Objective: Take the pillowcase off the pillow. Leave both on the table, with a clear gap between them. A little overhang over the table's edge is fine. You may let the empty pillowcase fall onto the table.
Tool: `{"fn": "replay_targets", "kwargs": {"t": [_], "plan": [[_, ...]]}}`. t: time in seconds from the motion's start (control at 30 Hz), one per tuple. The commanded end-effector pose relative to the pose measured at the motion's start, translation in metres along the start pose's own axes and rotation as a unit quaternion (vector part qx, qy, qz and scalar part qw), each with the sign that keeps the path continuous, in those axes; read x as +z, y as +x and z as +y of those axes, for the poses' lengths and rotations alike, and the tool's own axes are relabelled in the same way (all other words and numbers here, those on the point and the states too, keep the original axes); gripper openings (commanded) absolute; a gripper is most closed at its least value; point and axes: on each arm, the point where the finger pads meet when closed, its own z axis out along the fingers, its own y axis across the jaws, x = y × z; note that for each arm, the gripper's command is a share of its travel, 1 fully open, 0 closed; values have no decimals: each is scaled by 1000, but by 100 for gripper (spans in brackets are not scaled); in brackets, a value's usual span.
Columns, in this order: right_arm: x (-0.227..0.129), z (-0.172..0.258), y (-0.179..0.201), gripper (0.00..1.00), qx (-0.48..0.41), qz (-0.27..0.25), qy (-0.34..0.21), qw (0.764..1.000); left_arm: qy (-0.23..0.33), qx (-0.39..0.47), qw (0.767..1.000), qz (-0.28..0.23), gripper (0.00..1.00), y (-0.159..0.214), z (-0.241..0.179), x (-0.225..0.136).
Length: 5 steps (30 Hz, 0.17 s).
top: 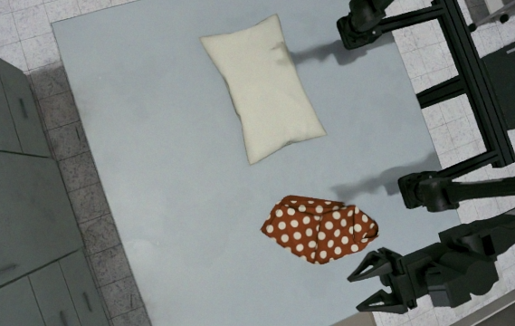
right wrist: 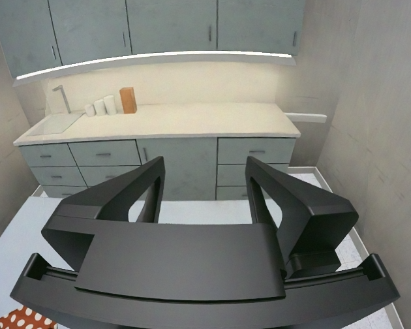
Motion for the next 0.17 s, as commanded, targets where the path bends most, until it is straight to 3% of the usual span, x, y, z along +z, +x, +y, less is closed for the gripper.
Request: {"fn": "replay_targets", "kwargs": {"t": [0.0,0.13], "plan": [[1,-4,-20,60,-5,-17,2,1000,-2,-6,1000,-29,60,-35,4,-5],[1,-4,-20,60,-5,-17,2,1000,-2,-6,1000,-29,60,-35,4,-5]]}}
